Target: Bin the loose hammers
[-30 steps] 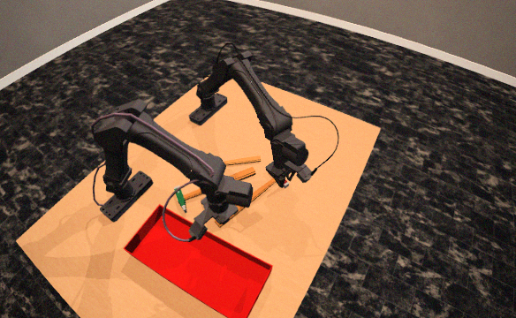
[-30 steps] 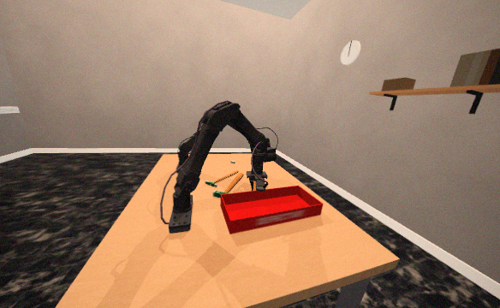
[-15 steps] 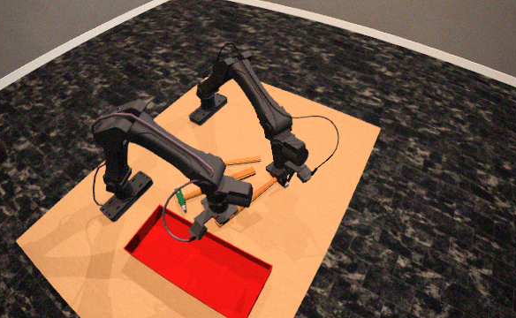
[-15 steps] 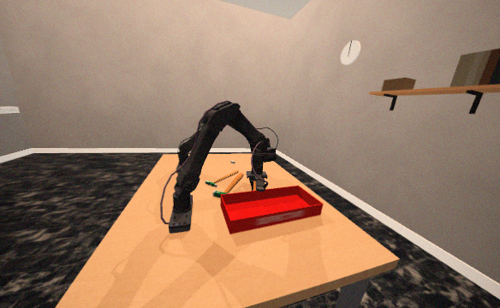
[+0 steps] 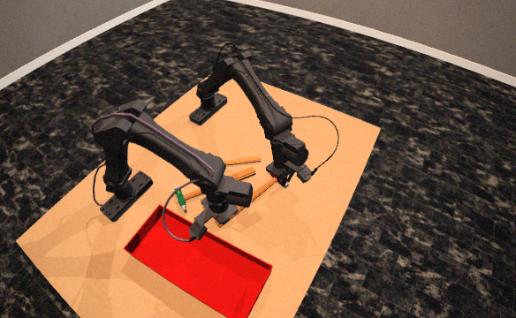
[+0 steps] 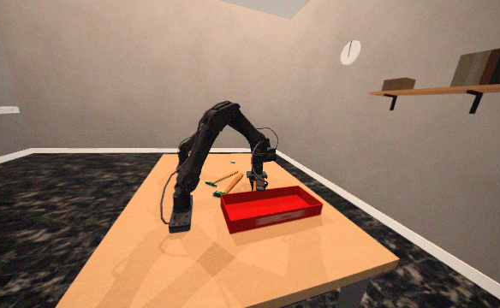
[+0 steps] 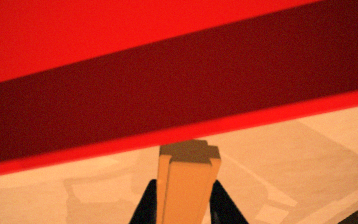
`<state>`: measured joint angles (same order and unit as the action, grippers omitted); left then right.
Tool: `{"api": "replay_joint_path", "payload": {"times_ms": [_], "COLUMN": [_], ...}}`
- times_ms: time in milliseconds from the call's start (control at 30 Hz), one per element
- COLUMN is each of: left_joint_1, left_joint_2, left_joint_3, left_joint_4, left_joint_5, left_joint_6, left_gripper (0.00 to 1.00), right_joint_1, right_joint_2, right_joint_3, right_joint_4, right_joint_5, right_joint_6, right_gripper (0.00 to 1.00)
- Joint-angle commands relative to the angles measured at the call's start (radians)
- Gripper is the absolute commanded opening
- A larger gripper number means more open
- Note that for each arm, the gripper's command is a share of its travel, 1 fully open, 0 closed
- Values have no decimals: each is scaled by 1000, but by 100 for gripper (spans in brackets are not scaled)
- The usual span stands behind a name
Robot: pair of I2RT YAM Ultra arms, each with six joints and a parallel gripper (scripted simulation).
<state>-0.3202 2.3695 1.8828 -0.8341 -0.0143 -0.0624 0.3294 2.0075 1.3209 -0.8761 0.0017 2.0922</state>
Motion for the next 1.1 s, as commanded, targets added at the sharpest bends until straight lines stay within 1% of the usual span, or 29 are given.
{"api": "replay_joint_path", "payload": {"times_ms": [0, 567, 833, 1067], "left_joint_1": [11, 40, 44, 44], "left_joint_2": [-26, -31, -18, -18], "left_joint_3": [-1, -10, 3, 3], "left_joint_4": [7, -4, 2, 2], "left_joint_5": [-23, -100, -100, -100], "left_joint_6": [1, 8, 11, 11], "left_gripper": [13, 13, 13, 13], "right_joint_1": [-13, -38, -48, -48], "right_joint_2": [-1, -48, -63, -63], "right_joint_3": [-17, -86, -112, -112], "right_joint_4": [-7, 22, 33, 33], "right_joint_5": [18, 31, 36, 36], "right_joint_6": [2, 2, 2, 2], "right_gripper": [22, 22, 22, 22]}}
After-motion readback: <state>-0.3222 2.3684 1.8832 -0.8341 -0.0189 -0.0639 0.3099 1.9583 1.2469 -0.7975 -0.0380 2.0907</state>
